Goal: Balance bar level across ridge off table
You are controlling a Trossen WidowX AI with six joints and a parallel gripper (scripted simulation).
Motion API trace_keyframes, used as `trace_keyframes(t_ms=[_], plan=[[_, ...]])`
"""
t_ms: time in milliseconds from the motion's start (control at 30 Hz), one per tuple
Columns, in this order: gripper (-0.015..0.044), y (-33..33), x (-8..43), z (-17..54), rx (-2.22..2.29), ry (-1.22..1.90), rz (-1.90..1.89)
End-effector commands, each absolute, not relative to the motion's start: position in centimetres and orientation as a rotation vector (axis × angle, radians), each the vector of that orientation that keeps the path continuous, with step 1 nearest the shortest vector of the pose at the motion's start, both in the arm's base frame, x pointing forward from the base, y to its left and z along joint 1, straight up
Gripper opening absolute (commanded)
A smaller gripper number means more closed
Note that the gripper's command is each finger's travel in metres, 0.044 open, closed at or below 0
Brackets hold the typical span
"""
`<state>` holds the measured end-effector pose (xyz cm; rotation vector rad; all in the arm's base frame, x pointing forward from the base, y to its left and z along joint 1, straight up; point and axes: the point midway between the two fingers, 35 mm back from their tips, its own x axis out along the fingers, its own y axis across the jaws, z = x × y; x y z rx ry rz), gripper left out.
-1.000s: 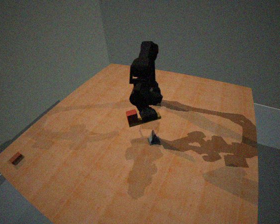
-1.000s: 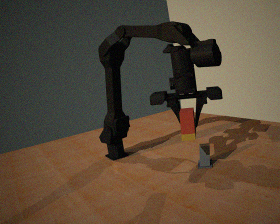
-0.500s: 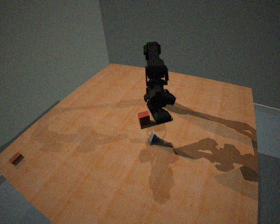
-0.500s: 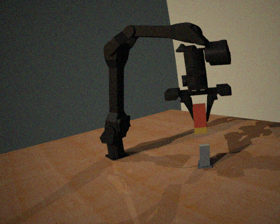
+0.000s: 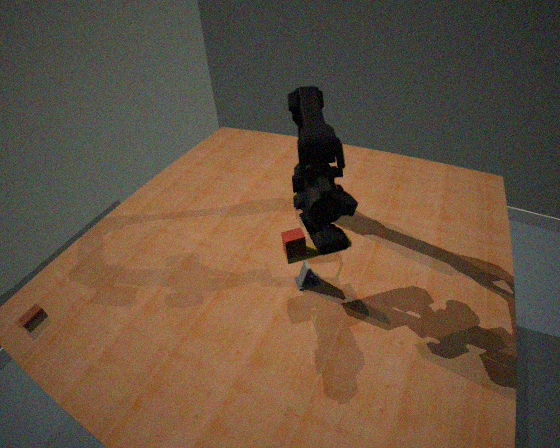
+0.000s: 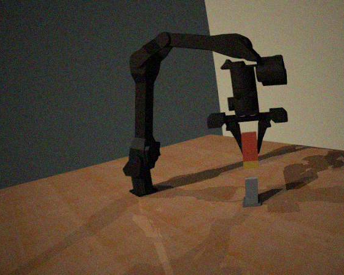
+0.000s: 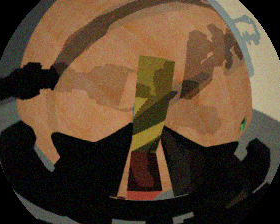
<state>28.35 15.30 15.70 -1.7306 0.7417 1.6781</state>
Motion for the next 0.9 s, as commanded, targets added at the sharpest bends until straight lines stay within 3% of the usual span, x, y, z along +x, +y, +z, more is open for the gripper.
trace_keyframes(t_ms=[0, 867], plan=[[0.0, 15.3, 28.3, 14.8, -1.723, 0.753, 1.684], [0.0, 15.2, 28.4, 12.6, -1.723, 0.753, 1.684]])
